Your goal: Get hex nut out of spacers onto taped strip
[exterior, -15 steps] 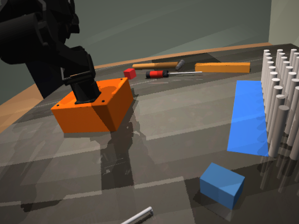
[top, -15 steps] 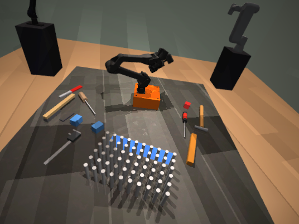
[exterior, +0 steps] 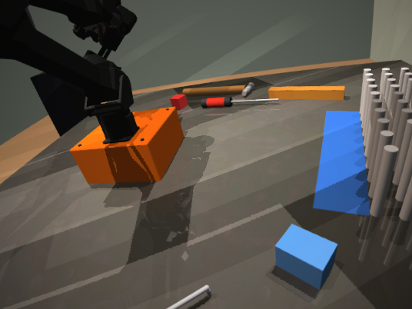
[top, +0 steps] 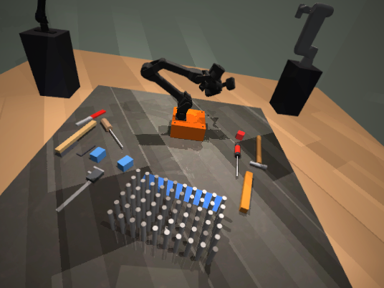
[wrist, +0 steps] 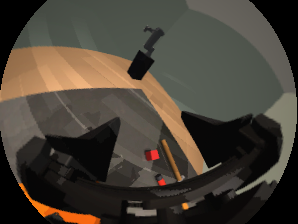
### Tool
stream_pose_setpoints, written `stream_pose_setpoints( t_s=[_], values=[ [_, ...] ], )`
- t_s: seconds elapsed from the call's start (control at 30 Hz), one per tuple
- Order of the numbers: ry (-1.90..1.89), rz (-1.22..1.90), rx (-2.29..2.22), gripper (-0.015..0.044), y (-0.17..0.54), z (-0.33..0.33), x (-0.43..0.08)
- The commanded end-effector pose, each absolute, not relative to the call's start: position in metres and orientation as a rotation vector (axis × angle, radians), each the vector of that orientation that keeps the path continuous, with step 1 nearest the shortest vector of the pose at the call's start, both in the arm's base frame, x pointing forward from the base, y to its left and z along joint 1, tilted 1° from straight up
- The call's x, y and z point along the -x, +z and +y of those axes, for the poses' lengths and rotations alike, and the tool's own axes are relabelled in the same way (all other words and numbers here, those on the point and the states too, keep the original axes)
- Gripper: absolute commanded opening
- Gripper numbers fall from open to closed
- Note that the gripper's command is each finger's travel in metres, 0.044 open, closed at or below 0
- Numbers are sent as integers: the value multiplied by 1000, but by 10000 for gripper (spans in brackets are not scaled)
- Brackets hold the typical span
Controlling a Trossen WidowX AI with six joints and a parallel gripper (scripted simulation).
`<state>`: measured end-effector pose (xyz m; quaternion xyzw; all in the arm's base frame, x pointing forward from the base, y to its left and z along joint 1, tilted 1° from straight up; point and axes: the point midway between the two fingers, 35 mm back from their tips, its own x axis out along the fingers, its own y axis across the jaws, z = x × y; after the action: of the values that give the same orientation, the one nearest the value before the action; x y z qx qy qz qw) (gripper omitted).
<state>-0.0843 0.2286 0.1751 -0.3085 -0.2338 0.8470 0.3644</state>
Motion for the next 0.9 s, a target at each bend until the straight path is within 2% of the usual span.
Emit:
stream_pose_setpoints(
  t_s=[0.0, 0.23, 0.43, 0.87],
  values=[
    [1979, -417, 817, 440, 169, 259, 37],
    [1598, -158, 780, 440, 162, 288, -63],
    [1250, 23, 696, 440, 153, 282, -157],
    [524, 285, 469, 440, 121, 172, -325]
  ],
)
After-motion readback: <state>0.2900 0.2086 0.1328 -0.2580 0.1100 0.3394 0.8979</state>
